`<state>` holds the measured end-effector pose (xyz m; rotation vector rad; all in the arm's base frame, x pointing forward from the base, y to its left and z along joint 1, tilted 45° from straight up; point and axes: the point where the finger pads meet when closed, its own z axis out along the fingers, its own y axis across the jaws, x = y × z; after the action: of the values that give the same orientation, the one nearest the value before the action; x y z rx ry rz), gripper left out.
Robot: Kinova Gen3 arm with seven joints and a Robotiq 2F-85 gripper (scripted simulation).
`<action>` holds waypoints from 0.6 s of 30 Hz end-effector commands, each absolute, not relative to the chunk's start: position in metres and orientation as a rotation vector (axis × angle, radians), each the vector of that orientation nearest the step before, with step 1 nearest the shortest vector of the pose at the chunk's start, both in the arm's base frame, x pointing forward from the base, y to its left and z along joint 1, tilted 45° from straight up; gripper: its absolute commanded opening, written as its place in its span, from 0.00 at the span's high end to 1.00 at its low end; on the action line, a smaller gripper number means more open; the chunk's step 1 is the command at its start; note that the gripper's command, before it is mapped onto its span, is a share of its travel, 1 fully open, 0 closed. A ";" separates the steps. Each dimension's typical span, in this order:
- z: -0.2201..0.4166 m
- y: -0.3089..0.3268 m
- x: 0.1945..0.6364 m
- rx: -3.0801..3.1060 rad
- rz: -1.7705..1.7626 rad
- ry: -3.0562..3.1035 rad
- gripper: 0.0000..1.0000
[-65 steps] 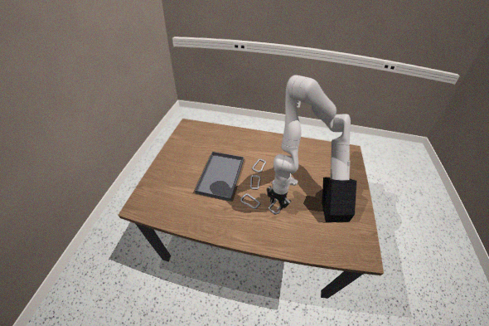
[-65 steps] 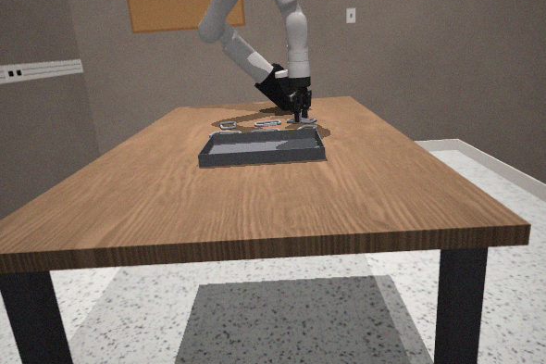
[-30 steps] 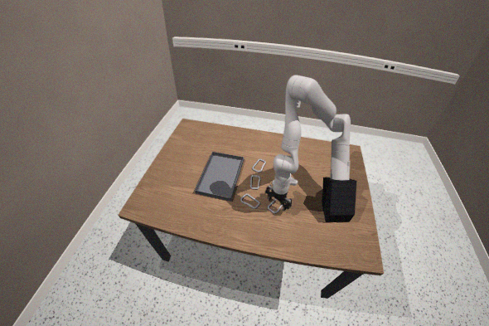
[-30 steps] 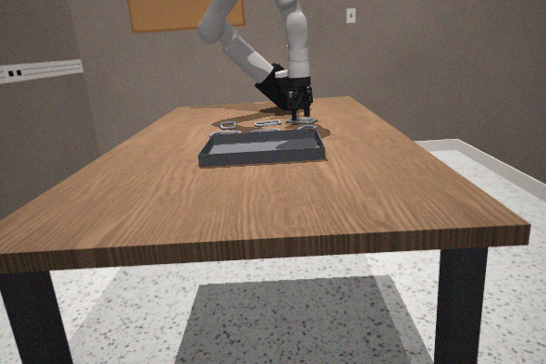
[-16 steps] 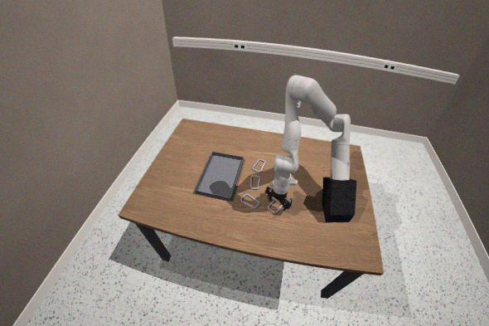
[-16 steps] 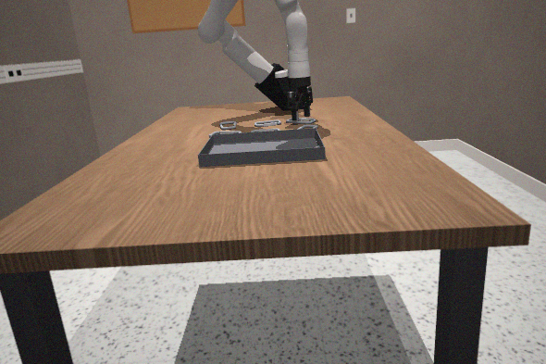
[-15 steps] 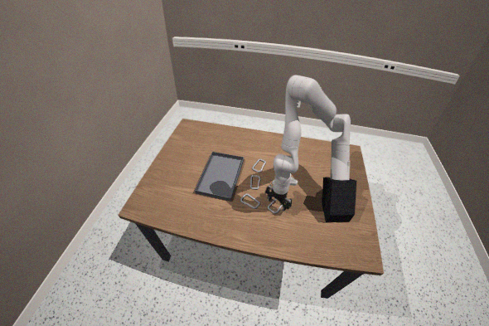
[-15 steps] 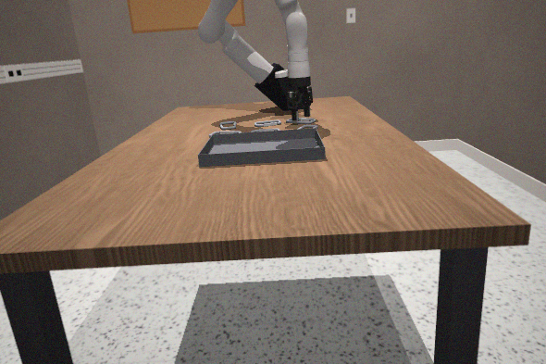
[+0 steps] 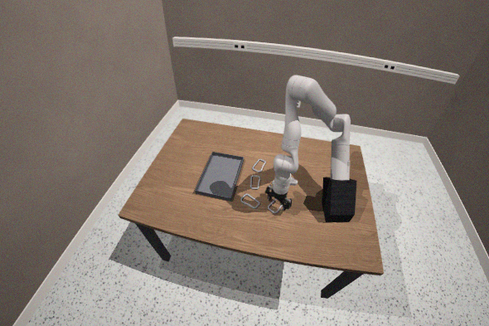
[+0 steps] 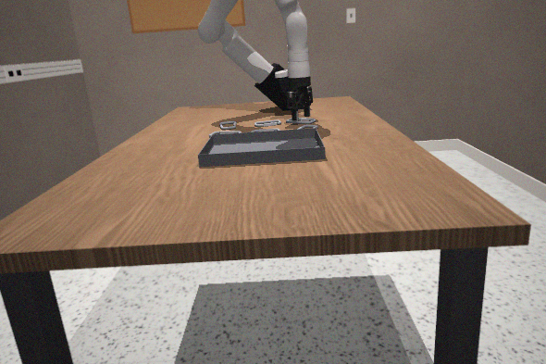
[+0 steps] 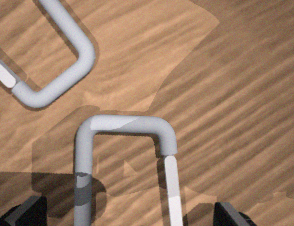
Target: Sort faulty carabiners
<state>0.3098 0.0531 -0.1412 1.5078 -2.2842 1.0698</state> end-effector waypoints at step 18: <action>-0.084 0.104 0.292 1.501 1.074 -2.283 0.00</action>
<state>0.3018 0.0565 -0.1274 1.4900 -2.2628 1.0867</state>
